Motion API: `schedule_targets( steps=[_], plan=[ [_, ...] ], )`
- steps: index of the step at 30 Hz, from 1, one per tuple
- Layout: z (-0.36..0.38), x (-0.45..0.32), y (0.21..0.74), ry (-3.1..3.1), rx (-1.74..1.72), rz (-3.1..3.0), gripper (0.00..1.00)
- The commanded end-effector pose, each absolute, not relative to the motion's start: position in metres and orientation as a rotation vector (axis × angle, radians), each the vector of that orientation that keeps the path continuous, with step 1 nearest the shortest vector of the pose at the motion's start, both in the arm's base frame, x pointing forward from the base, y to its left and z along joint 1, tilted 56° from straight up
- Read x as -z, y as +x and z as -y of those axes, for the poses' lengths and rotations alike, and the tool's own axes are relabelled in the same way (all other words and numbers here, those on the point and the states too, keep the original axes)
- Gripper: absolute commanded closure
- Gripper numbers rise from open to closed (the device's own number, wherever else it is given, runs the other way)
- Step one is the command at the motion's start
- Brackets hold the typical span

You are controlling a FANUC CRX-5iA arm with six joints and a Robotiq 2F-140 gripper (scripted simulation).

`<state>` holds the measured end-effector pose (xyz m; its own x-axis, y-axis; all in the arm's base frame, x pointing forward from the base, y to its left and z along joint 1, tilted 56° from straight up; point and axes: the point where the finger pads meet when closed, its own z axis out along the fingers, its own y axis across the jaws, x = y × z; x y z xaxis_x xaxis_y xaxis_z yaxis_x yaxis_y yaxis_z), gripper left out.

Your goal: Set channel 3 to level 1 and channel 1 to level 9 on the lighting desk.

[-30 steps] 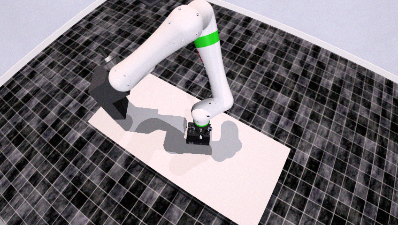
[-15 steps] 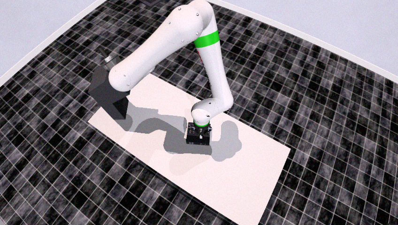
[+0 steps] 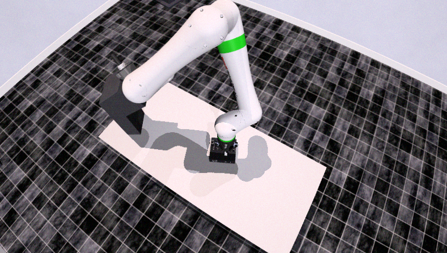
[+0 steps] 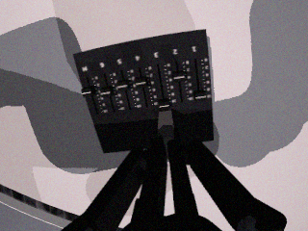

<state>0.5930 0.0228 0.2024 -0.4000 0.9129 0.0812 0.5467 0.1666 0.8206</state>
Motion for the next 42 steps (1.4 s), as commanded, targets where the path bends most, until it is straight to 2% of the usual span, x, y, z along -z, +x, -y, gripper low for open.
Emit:
schedule_targets(
  steps=[1, 42],
  plan=[
    [-0.023, -0.203, 0.593, 1.379, -1.127, -2.015, 1.00],
    [-0.039, -0.204, 0.586, 1.379, -1.127, -2.015, 1.00]
  ],
)
